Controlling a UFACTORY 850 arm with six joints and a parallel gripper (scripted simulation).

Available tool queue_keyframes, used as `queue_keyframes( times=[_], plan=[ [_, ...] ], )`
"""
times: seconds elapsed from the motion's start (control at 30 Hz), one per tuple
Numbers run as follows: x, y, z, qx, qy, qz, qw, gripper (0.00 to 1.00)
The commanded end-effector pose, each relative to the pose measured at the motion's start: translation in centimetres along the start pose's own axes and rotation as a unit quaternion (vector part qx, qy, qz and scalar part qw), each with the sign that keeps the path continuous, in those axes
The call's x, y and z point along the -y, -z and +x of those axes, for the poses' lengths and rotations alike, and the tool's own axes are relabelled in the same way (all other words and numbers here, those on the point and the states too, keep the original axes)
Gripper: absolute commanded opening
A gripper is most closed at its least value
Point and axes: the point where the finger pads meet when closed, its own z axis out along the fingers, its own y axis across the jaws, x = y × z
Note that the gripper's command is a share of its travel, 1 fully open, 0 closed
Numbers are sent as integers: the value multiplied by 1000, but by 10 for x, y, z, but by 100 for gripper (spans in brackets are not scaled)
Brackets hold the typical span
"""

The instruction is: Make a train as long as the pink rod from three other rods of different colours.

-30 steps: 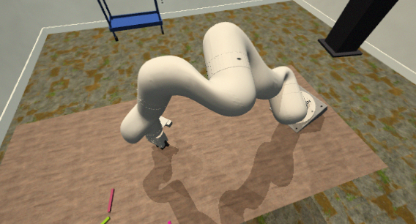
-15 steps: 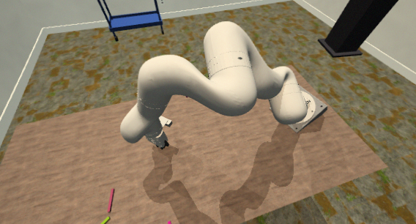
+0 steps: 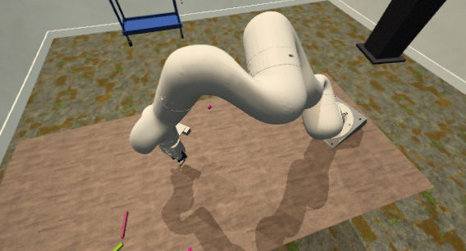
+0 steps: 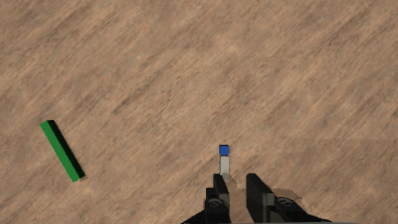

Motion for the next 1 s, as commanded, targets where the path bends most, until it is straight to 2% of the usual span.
queue_keyframes(
  times=[0.0, 0.07, 0.37, 0.4, 0.97],
  plan=[
    [0, 17, 0, 0, 0, 0, 1000, 24],
    [0, 25, 0, 0, 0, 0, 1000, 24],
    [0, 33, 0, 0, 0, 0, 1000, 24],
    [0, 33, 0, 0, 0, 0, 1000, 100],
    [0, 33, 0, 0, 0, 0, 1000, 100]
  ],
)
